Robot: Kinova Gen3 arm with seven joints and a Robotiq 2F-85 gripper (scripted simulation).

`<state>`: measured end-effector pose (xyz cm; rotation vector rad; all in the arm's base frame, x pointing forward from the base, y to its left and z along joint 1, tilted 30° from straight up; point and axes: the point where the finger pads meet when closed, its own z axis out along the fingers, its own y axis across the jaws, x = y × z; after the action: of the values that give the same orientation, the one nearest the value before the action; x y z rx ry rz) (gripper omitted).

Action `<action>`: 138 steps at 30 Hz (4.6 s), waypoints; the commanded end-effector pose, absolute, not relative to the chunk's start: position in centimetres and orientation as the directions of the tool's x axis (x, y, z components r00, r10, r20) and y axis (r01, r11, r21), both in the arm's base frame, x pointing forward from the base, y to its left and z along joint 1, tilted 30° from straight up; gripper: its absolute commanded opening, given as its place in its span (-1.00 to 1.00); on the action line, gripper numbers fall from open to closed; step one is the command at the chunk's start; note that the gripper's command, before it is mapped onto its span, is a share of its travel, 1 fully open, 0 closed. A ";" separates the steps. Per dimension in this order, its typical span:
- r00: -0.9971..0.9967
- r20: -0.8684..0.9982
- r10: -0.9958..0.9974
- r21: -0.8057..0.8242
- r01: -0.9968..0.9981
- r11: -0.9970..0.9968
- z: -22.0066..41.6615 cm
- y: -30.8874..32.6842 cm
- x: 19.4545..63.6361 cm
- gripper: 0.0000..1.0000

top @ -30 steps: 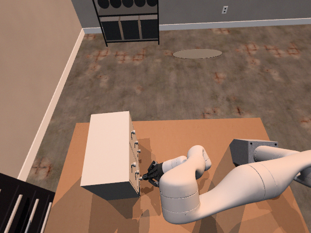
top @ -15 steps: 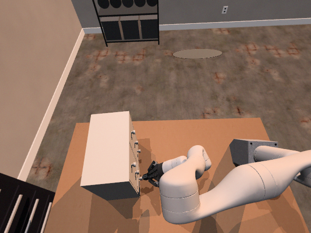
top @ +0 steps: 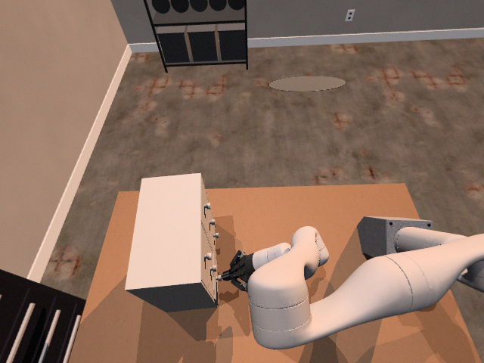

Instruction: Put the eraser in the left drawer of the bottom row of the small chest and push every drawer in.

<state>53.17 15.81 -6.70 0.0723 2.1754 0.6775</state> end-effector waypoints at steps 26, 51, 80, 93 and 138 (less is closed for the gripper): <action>-0.647 -0.711 0.277 0.492 -0.176 0.853 -6.8 15.3 50.5 -1.00; -0.647 -0.711 0.277 0.492 -0.176 0.853 -1.3 11.3 46.7 -1.00; -0.655 -0.705 0.272 0.492 -0.176 0.852 -0.7 11.0 46.4 -1.00; -0.672 -0.693 0.261 0.493 -0.176 0.852 -0.5 10.8 46.2 -1.00; -0.811 -0.563 0.158 0.493 -0.176 0.852 1.5 9.3 44.3 -1.00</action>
<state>43.80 9.32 0.81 -0.0080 2.4276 0.7217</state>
